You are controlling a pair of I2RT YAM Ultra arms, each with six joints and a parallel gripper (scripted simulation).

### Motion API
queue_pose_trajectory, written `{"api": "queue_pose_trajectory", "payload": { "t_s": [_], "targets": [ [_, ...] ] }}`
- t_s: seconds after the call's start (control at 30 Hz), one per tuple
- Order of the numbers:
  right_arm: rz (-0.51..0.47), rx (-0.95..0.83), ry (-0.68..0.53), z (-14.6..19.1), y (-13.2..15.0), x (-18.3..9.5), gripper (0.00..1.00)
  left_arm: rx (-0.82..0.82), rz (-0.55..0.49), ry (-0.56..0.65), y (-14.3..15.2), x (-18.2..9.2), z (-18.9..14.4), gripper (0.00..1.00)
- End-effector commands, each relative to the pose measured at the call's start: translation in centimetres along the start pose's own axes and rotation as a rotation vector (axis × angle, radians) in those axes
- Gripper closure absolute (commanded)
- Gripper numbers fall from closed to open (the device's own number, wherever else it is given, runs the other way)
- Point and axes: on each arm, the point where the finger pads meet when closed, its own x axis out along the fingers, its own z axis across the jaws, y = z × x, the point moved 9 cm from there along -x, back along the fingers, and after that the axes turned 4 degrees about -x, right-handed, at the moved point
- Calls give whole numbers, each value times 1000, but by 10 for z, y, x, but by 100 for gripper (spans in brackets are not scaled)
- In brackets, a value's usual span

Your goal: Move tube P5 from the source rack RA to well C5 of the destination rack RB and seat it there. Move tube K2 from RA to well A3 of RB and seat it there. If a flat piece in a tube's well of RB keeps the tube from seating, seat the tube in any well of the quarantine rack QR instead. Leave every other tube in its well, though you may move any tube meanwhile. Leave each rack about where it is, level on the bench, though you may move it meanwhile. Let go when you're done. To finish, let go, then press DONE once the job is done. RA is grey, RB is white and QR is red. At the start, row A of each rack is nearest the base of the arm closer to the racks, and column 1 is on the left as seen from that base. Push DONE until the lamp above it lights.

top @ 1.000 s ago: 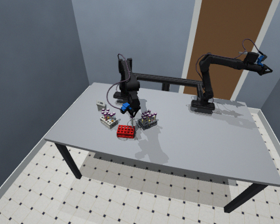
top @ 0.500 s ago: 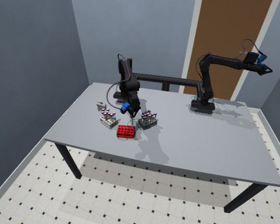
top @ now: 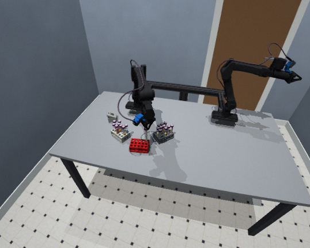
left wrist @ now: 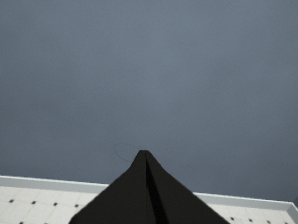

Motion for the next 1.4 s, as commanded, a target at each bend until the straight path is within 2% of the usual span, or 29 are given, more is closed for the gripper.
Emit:
{"api": "queue_pose_trajectory", "payload": {
  "t_s": [0.0,1.37],
  "targets": [
    [-20,1,-16,-4,-1,-6,100,6,-59,5,-21,-11,0,100],
    [-20,-4,-17,-1,5,6,100,6,-59,5,-21,-11,0,100]
  ]
}}
